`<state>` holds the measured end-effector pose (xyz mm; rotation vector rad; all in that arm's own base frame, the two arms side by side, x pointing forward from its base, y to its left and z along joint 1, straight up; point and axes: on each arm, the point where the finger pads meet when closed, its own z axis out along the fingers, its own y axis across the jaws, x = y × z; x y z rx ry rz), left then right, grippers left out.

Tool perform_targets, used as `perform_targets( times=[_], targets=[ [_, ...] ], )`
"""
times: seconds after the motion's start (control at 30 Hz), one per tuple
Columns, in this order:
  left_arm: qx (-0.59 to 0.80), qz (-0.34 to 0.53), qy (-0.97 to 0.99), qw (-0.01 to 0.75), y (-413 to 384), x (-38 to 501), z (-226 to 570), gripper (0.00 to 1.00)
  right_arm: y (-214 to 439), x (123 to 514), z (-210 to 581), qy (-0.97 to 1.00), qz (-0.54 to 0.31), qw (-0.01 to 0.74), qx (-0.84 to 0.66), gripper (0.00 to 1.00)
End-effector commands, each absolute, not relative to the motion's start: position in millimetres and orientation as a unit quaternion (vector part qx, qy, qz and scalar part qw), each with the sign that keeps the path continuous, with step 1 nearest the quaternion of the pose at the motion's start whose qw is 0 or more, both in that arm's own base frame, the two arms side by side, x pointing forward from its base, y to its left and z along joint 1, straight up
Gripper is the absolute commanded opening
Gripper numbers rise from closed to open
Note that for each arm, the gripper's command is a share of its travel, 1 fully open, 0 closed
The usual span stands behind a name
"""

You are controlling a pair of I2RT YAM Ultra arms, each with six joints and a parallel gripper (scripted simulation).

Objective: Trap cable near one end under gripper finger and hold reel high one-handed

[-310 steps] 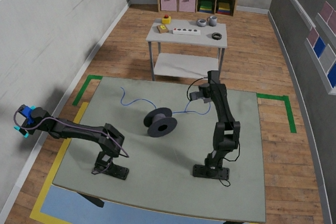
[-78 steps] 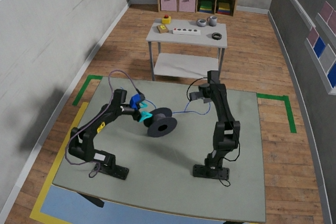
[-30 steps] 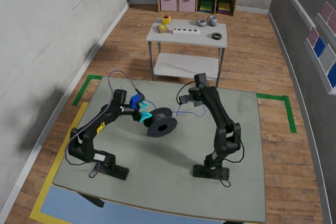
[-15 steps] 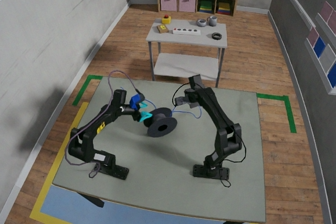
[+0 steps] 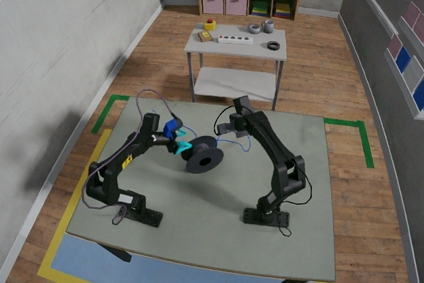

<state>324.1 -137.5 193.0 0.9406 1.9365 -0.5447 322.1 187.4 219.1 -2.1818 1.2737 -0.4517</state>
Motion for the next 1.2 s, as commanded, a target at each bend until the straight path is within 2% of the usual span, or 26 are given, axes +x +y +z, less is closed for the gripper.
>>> perform_targets(
  times=[0.0,0.23,0.63,1.17],
  targets=[
    [0.381,-0.224,0.778,0.446,-137.5,317.0,192.6,0.75,183.5,329.8,236.1,0.488,-0.173,0.291,-0.805,0.00],
    [0.381,-0.222,0.776,0.450,-137.3,319.1,195.8,0.75,185.1,322.5,260.1,0.479,-0.179,0.309,-0.802,0.00],
    [0.381,-0.221,0.776,0.451,-136.6,322.6,200.7,0.75,209.4,314.8,247.2,0.479,-0.180,0.304,-0.804,0.00],
    [0.382,-0.218,0.774,0.456,-136.0,329.3,207.3,0.75,203.6,317.9,251.6,0.481,-0.177,0.299,-0.805,0.00]
  ],
)
